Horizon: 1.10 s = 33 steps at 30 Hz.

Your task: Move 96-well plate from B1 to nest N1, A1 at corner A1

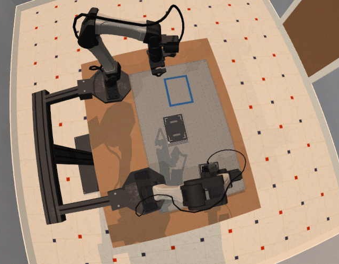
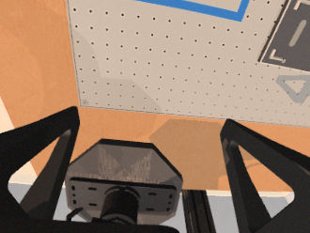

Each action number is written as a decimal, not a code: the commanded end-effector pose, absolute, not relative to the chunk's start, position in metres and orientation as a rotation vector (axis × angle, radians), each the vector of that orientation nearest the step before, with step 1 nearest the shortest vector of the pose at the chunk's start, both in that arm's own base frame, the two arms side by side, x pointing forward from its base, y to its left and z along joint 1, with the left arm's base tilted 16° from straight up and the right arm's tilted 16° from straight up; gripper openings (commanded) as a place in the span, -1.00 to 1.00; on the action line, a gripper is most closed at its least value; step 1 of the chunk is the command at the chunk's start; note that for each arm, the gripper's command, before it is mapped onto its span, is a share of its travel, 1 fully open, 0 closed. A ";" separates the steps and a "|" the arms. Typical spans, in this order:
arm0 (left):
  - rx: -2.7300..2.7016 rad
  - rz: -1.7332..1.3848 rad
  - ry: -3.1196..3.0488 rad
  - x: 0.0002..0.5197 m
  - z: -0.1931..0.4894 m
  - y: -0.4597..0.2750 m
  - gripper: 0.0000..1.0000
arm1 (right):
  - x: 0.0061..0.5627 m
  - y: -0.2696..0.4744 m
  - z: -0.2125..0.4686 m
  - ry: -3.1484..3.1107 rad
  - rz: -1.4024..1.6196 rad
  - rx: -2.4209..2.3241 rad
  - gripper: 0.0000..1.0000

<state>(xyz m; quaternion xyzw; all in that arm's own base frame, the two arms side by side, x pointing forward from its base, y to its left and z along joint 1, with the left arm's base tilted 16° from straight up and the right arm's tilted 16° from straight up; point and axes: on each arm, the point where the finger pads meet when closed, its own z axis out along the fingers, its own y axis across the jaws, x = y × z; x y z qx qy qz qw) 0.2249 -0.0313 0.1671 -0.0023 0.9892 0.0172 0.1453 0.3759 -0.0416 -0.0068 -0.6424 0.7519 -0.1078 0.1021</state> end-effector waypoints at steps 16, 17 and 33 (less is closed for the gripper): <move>0.003 0.041 2.847 0.225 0.169 -0.032 1.00 | 0.376 -0.040 -0.012 2.240 -0.289 -1.912 1.00; 0.003 0.041 2.847 0.225 0.169 -0.032 1.00 | 0.376 -0.039 -0.011 2.240 -0.289 -1.912 1.00; 0.003 0.041 2.847 0.225 0.169 -0.032 1.00 | 0.379 -0.040 0.017 2.208 -0.341 -1.886 1.00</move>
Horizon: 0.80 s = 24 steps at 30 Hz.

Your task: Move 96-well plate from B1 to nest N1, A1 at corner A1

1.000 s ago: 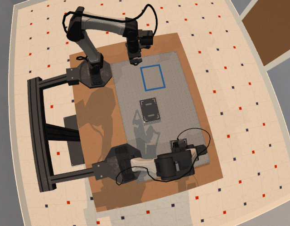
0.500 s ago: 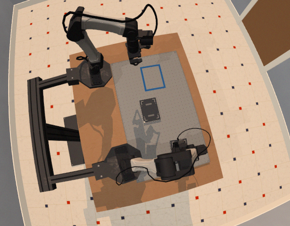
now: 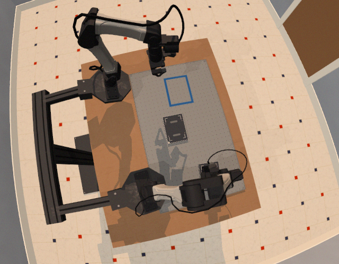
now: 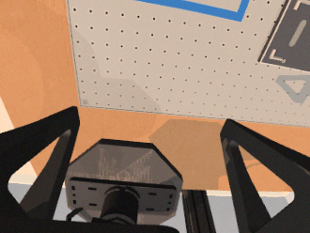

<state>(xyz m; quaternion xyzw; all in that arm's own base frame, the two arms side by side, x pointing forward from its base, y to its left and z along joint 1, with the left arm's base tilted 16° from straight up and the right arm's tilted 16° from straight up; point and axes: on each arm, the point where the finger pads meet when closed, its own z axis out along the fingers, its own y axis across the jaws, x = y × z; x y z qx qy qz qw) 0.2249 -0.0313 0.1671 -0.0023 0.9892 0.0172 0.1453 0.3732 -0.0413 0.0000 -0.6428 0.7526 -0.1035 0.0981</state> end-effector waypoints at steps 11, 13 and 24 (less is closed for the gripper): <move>0.003 0.041 2.847 0.225 0.169 -0.032 1.00 | 0.373 -0.039 0.036 2.208 -0.342 -1.886 1.00; 0.003 0.041 2.847 0.225 0.169 -0.032 1.00 | 0.372 -0.039 0.039 2.208 -0.342 -1.886 1.00; 0.003 0.041 2.847 0.225 0.169 -0.032 1.00 | 0.363 -0.038 0.067 2.208 -0.342 -1.886 1.00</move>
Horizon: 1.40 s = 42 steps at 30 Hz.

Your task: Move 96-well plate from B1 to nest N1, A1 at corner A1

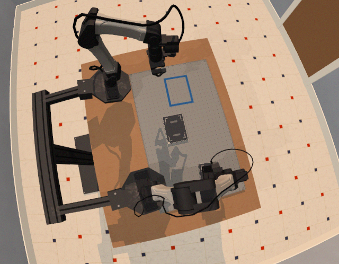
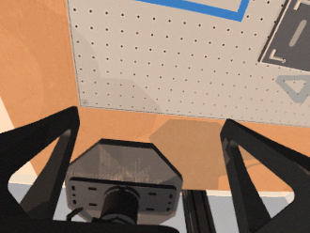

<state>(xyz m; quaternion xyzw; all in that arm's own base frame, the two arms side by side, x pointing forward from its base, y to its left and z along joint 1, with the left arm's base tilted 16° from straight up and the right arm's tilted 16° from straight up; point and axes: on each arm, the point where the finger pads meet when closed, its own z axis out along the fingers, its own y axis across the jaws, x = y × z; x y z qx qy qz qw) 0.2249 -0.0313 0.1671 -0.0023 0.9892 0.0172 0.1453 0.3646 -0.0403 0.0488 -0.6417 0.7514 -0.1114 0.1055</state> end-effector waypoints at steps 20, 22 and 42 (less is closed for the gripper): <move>0.003 0.041 2.847 0.225 0.169 -0.032 1.00 | 0.348 -0.037 0.072 2.241 -0.287 -1.914 1.00; 0.003 0.041 2.847 0.225 0.169 -0.032 1.00 | 0.348 -0.037 0.072 2.241 -0.287 -1.914 1.00; 0.003 0.041 2.847 0.225 0.169 -0.032 1.00 | 0.322 -0.039 0.086 2.379 -0.276 -1.686 1.00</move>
